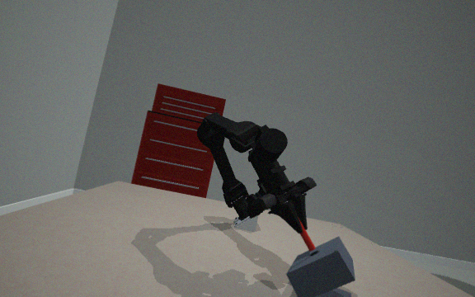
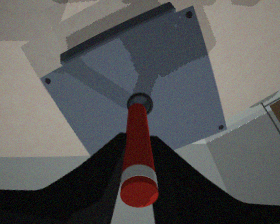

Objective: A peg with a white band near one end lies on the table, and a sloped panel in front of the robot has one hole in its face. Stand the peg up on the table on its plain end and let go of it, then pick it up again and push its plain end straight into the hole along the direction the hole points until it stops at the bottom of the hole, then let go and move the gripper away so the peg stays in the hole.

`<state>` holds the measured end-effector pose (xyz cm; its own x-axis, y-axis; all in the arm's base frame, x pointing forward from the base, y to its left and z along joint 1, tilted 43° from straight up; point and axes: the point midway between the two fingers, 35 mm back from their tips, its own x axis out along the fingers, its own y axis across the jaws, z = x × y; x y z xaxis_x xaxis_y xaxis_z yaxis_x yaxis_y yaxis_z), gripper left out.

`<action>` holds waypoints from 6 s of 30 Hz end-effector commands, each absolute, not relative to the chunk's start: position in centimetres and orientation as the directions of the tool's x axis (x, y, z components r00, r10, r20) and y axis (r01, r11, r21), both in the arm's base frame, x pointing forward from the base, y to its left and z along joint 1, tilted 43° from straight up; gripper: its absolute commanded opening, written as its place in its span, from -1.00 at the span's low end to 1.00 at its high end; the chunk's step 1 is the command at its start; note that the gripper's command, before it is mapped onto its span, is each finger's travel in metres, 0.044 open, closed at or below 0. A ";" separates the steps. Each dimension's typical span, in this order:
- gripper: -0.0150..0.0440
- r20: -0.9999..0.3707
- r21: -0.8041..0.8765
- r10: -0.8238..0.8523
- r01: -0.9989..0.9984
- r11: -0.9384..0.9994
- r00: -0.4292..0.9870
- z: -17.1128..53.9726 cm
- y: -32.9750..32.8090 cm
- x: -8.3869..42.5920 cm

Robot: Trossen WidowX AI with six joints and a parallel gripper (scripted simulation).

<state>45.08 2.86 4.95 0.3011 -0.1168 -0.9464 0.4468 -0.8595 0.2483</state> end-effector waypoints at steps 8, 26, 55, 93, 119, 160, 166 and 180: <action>-0.49 -0.946 0.249 -0.117 0.446 -0.860 0.303 5.1 2.9 45.1; -0.49 -0.946 0.249 -0.117 0.446 -0.860 0.303 4.9 2.9 44.6; -0.49 -0.946 0.249 -0.117 0.446 -0.860 0.303 4.0 2.9 44.9; -0.49 -0.945 0.249 -0.117 0.446 -0.860 0.304 2.2 2.8 45.6; -0.40 -0.944 0.251 -0.119 0.441 -0.862 0.306 1.7 2.6 45.8; 1.00 -0.948 0.244 -0.114 0.451 -0.859 0.296 8.0 3.6 44.0; 1.00 -0.949 0.242 -0.113 0.452 -0.858 0.294 9.3 3.8 43.4; 1.00 -0.950 0.241 -0.113 0.454 -0.858 0.291 11.4 4.1 42.3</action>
